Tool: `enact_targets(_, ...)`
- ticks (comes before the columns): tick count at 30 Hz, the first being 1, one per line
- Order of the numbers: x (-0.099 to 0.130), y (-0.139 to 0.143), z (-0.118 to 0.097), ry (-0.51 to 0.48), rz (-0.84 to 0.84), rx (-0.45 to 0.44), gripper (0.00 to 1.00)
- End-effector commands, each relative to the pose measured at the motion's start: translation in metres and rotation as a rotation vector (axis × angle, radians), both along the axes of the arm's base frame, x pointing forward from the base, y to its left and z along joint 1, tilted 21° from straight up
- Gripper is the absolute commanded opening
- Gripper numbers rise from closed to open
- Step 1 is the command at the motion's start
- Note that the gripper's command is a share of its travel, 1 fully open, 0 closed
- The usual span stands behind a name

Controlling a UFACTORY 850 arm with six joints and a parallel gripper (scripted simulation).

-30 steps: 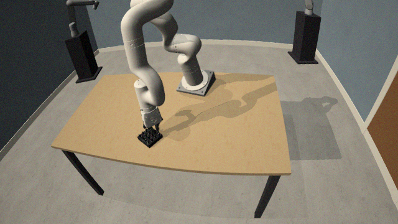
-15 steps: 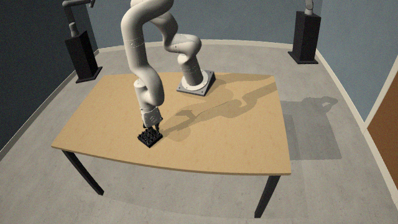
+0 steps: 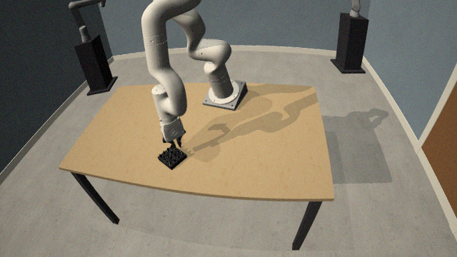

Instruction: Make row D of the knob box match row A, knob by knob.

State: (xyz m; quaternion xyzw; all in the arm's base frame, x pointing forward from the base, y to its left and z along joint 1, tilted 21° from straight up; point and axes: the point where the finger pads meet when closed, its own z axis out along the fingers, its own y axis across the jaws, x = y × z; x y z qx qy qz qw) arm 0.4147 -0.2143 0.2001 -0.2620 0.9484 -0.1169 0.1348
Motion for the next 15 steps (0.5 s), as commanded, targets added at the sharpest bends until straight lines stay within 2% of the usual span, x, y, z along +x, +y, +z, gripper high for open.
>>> enact_targets(1, -0.0017, 0.0008, 0.006, 0.0, 0.0, 0.0, 0.19)
enact_targets(12, -0.0017, 0.0007, 0.006, -0.001, -0.002, 0.0, 0.19)
enact_targets(15, -0.0055, -0.0031, 0.0069, -0.016, -0.102, 0.034, 0.19)
